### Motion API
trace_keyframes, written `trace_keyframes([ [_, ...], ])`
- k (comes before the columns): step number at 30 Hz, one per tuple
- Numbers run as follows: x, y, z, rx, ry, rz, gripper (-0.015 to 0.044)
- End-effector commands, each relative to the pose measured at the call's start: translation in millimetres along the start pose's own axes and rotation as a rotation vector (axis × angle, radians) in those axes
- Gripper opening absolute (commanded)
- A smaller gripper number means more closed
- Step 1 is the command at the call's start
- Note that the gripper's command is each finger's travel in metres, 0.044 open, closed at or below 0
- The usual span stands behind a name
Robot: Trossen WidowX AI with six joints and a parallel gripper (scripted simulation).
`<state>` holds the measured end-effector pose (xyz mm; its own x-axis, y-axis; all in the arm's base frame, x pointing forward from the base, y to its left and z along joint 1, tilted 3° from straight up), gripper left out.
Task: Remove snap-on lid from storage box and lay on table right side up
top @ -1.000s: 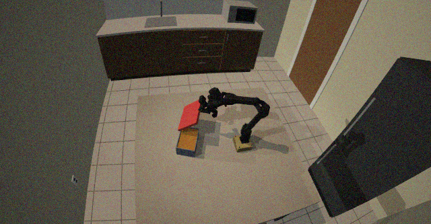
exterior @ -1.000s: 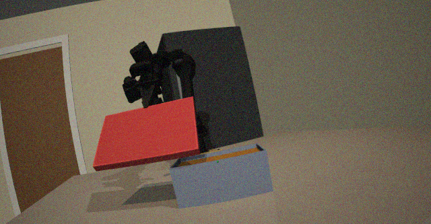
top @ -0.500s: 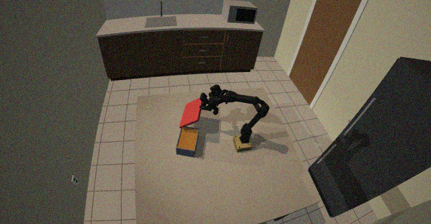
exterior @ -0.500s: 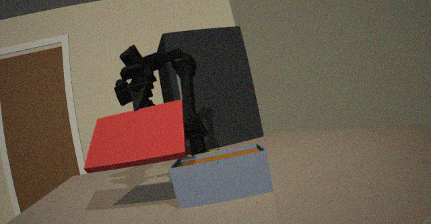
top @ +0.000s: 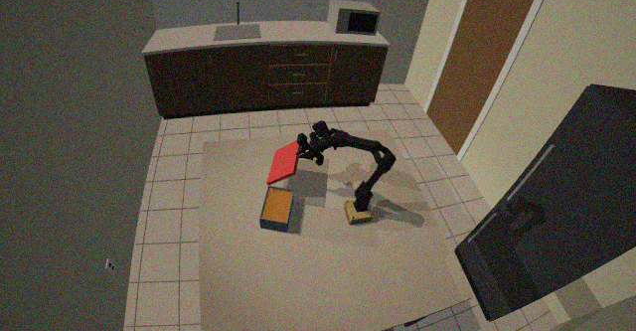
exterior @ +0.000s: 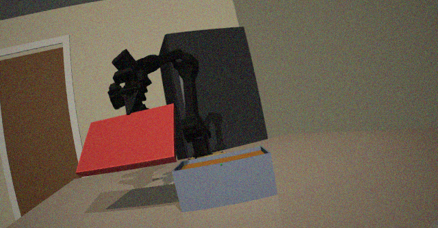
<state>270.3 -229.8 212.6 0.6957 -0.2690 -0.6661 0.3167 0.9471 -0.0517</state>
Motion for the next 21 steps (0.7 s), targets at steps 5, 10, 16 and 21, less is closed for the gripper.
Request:
trace_keyframes([
  [5, -5, -17, 5, -0.012, -0.019, -0.002, 0.0],
  [10, -6, -27, 3, -0.013, -0.019, -0.003, 0.0],
  [16, -7, -39, 2, -0.013, -0.018, -0.004, 0.0],
  [21, -8, -49, 1, -0.014, -0.018, -0.005, 0.0],
])
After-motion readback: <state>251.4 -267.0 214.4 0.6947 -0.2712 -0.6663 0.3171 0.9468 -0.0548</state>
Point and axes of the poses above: the point midway between the two fingers, 35 mm back from their tips, its own x axis out along the fingers, its own z axis across the jaws, y = z × x, the point moved 2 cm from there along -x, back along the fingers, and after that the axes turned 2 degrees about -x, right-handed, at the moved point
